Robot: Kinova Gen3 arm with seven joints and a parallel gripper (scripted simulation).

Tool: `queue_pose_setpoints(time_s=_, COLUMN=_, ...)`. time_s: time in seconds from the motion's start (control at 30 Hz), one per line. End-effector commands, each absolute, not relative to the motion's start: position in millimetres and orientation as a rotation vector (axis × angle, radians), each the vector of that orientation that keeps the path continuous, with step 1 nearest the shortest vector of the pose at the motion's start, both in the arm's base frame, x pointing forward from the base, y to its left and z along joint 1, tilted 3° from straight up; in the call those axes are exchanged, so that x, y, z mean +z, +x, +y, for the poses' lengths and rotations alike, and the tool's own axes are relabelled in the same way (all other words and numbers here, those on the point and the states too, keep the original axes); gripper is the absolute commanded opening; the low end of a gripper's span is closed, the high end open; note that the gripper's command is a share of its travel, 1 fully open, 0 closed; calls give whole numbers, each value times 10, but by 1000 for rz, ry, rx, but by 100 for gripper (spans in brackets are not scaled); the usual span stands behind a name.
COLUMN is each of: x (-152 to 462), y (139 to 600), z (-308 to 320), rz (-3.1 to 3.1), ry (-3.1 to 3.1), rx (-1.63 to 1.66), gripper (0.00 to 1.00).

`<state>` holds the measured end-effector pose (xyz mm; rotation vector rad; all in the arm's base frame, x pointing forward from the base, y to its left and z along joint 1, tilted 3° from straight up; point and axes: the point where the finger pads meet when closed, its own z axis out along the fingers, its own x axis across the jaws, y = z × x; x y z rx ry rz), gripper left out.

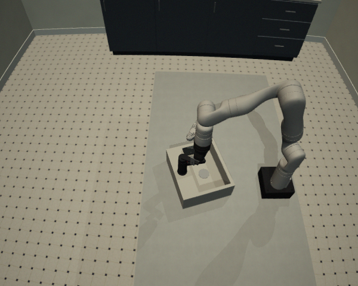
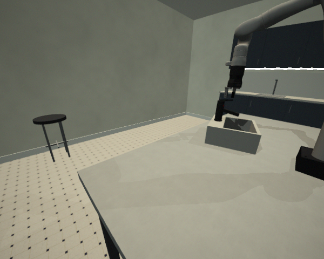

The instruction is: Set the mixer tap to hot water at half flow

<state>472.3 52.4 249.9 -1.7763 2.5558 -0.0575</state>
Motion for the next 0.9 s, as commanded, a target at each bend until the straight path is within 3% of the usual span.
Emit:
queue_pose_setpoints(time_s=0.0, x=2493, y=4707, z=550, rz=2557, ry=-1778, rx=-48, gripper=100)
queue_pose_setpoints(time_s=0.87, x=2463, y=4733, z=550, rz=2551, ry=-1774, rx=-55, gripper=100)
